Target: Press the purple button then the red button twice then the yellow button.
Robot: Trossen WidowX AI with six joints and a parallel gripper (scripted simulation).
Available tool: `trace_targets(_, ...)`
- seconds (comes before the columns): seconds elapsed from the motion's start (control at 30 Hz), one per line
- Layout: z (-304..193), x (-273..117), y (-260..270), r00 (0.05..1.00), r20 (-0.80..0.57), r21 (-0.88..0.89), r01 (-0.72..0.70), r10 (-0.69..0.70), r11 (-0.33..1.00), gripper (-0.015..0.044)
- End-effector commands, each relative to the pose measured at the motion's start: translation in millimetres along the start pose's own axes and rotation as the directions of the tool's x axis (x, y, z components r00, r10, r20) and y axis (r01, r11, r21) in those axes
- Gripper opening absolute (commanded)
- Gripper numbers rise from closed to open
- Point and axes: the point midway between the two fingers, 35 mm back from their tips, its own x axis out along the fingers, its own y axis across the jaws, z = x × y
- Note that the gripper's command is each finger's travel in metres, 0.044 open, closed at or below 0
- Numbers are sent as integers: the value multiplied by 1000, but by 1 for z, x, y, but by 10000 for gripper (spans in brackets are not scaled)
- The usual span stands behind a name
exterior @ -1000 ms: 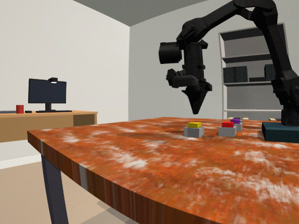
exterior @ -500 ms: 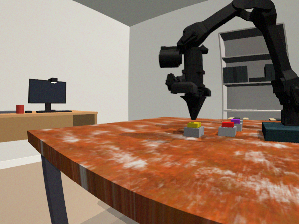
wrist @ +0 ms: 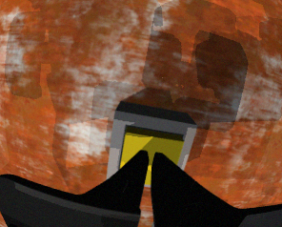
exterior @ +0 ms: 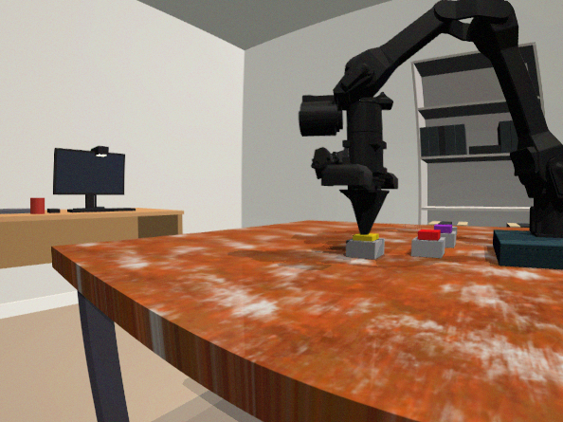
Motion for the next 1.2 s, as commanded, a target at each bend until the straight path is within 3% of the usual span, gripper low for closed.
trace_targets(0.0,-2,3,0,1000,-10,4,2,-2,1000,20)
trace_targets(0.4,-2,3,0,1000,-10,4,2,-2,1000,20)
trace_targets(0.53,-1,-28,0,1000,-9,4,2,-2,1000,20)
trace_targets(0.67,-1,-31,0,1000,-10,4,2,-2,1000,20)
trace_targets(0.97,-42,-81,69,1000,-13,7,-10,10,1000,256)
trace_targets(1.13,-55,-93,82,1000,-16,4,-6,6,1000,387)
trace_targets(1.17,-55,-93,82,1000,-16,4,-6,6,1000,387)
